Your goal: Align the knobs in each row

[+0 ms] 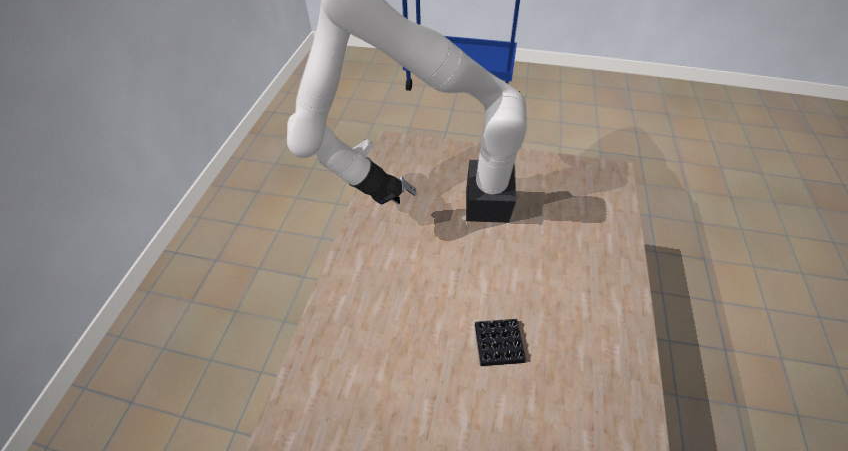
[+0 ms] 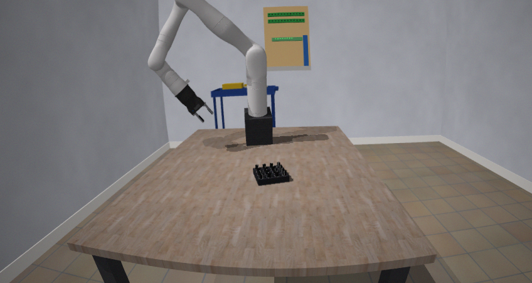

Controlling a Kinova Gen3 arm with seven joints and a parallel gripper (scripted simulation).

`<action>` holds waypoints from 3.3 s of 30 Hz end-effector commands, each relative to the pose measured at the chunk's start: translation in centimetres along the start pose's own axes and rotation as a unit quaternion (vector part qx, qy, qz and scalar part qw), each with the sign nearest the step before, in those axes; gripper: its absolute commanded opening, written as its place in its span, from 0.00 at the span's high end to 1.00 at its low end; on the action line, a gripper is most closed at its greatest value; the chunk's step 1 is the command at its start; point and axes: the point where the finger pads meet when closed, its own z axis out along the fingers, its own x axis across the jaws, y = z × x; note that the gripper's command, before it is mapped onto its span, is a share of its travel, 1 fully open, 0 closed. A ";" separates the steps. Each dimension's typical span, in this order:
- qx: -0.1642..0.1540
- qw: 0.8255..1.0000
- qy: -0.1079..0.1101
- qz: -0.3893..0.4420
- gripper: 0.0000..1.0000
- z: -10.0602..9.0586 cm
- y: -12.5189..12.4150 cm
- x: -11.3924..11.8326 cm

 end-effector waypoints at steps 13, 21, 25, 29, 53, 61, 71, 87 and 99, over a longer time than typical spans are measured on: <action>0.091 0.992 -0.073 0.052 0.00 -2.5 7.2 -1.8; 0.105 0.987 -0.098 0.070 0.00 -2.9 9.7 -1.8; 0.109 0.985 -0.106 0.076 0.00 -3.0 10.6 -1.7; 0.110 0.985 -0.105 0.077 0.00 -2.9 10.5 -1.6; 0.116 0.982 -0.123 0.088 0.00 -3.1 12.3 -1.5; 0.118 0.980 -0.132 0.093 0.00 -3.2 13.2 -1.4; 0.120 0.978 -0.141 0.099 0.00 -3.3 14.1 -1.2; 0.121 0.976 -0.150 0.104 0.00 -3.3 15.0 -1.0; 0.121 0.971 -0.169 0.114 0.00 -3.5 17.0 -0.6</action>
